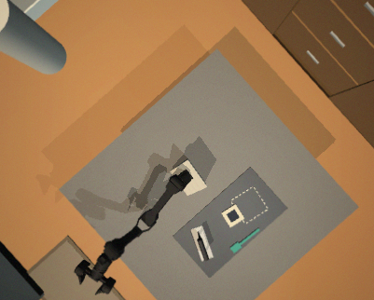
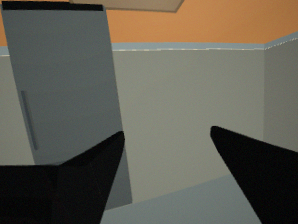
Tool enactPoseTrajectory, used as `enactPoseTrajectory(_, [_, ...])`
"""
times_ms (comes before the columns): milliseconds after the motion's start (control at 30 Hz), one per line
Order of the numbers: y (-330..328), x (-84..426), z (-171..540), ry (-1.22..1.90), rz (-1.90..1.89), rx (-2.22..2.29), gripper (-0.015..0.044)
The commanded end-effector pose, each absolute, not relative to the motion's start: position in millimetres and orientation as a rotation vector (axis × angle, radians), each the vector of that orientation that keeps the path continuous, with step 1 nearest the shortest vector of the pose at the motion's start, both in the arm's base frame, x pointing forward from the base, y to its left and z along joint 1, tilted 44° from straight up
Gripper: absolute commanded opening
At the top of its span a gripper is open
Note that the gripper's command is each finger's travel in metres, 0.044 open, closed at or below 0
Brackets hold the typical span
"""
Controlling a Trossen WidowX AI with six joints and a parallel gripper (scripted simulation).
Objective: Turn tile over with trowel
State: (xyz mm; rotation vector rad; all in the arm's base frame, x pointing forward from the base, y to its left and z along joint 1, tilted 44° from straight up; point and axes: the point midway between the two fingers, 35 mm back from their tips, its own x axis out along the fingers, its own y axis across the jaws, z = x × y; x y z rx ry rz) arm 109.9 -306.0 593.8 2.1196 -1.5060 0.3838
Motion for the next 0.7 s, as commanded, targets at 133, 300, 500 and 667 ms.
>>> enactPoseTrajectory(133, [-306.0, 110.0, 593.8, -1.506, 0.384, 2.12, 0.0269])
enactPoseTrajectory(300, [-306.0, 110.0, 593.8, -1.505, 0.384, 2.12, 0.0138])
enactPoseTrajectory(500, [-306.0, 110.0, 593.8, -1.505, 0.384, 2.12, 0.01])
enactPoseTrajectory(667, [-306.0, 109.9, 593.8, -1.506, 0.384, 2.12, 0.01])
